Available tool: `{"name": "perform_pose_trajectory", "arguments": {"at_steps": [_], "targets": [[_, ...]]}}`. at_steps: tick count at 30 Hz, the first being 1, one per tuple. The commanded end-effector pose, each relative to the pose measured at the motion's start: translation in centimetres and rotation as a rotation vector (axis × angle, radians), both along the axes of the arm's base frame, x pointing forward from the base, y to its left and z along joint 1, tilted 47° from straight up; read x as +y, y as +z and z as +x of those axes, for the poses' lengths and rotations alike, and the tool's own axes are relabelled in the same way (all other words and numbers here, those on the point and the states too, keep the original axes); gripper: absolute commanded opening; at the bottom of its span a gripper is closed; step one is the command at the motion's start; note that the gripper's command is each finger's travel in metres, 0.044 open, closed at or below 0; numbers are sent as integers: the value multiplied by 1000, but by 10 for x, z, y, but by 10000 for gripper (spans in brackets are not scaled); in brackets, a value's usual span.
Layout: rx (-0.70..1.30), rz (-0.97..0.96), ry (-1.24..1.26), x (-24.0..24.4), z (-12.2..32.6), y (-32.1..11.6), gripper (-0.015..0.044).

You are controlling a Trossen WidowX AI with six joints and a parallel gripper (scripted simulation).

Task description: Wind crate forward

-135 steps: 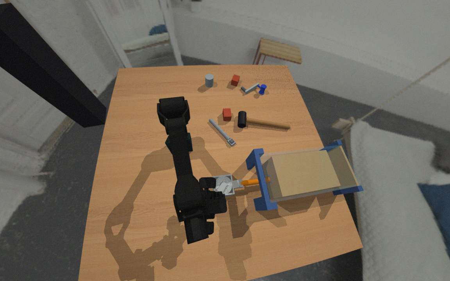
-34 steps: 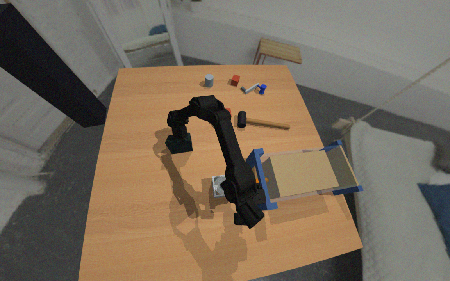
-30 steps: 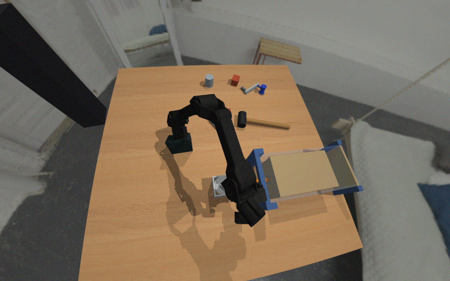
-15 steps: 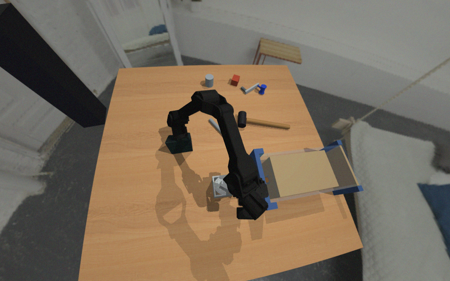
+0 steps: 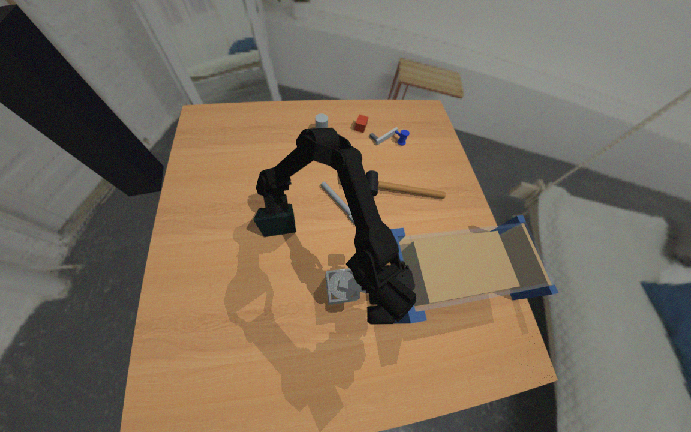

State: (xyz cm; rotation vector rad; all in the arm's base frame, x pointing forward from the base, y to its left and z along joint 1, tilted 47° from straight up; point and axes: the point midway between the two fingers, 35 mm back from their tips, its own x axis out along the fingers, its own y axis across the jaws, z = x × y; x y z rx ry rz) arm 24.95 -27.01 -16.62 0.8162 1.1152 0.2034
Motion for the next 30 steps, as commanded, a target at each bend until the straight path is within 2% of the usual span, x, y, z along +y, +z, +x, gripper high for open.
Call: {"name": "perform_pose_trajectory", "arguments": {"at_steps": [1, 30], "targets": [[1, 27, -5, 10, 3, 7, 0], [2, 31, -5, 40, 5, 35, 0]]}}
